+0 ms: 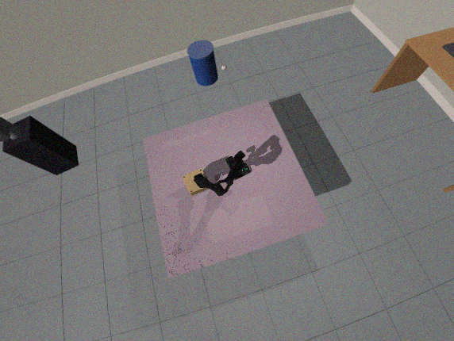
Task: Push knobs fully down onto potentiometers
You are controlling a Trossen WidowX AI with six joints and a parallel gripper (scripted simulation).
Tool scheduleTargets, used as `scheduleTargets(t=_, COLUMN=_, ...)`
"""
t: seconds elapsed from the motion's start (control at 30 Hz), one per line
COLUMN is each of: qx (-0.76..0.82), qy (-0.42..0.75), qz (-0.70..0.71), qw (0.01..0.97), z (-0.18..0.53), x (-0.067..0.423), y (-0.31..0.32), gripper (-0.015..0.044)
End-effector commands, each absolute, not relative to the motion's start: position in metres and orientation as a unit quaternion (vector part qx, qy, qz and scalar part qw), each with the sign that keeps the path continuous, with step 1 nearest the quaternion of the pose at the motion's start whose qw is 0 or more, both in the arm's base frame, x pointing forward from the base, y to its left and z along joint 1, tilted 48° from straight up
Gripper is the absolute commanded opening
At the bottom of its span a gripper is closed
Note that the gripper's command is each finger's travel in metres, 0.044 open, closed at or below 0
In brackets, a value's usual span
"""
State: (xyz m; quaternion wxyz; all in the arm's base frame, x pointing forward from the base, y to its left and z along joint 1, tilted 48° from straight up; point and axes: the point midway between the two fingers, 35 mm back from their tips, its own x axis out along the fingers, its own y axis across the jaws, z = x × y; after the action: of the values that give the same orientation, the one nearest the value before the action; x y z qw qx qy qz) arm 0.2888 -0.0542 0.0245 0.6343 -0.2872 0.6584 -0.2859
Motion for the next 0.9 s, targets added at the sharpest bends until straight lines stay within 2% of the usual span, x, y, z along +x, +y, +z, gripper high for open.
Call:
scheduleTargets(t=0.0, qx=-0.290, qy=0.658, qz=-0.286, qw=0.634, z=0.0239, x=0.2890, y=-0.0554, gripper=0.0000)
scheduleTargets(t=0.87, qx=-0.290, qy=0.658, qz=-0.286, qw=0.634, z=0.0191, x=0.2887, y=-0.0608, gripper=0.0000)
